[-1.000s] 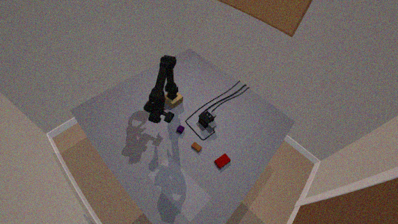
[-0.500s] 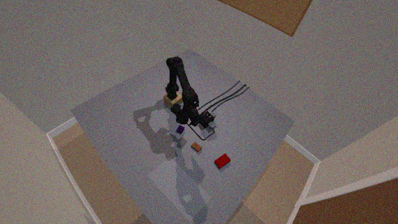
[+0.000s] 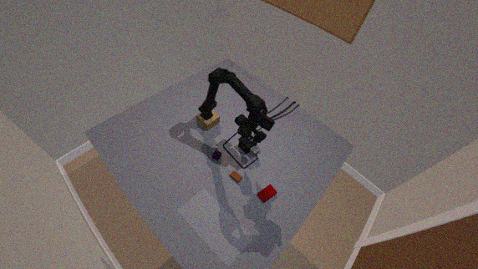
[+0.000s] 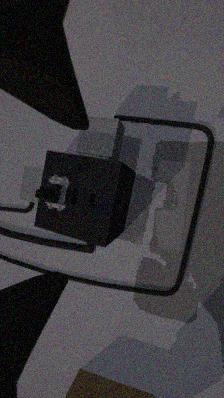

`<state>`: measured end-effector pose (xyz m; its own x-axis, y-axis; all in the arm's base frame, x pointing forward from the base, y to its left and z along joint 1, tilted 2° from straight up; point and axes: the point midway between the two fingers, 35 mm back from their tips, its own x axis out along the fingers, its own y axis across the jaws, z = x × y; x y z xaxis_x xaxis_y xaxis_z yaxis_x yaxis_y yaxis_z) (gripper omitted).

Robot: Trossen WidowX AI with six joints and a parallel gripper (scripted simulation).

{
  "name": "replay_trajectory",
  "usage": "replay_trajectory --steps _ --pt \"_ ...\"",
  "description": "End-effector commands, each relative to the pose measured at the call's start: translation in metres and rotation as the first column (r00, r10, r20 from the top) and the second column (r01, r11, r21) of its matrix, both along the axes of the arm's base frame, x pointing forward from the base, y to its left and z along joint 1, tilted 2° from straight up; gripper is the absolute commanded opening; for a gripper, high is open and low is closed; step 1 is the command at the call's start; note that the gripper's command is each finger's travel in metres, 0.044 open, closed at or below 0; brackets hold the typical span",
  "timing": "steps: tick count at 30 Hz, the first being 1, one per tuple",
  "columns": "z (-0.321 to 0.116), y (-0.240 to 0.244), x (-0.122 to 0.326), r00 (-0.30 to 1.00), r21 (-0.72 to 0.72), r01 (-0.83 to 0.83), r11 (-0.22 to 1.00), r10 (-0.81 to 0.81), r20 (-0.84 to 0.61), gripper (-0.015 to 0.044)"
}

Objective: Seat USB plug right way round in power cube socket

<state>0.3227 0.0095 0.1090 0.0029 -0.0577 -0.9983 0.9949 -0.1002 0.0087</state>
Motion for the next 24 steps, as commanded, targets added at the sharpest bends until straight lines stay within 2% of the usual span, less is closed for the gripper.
replay_trajectory --steps 1,24 --pt "0.004 0.037 0.005 0.998 0.026 0.061 0.998 -0.062 0.027 0.044" --pt "-0.011 0.036 0.004 0.998 0.025 0.061 0.998 -0.062 0.026 0.044"
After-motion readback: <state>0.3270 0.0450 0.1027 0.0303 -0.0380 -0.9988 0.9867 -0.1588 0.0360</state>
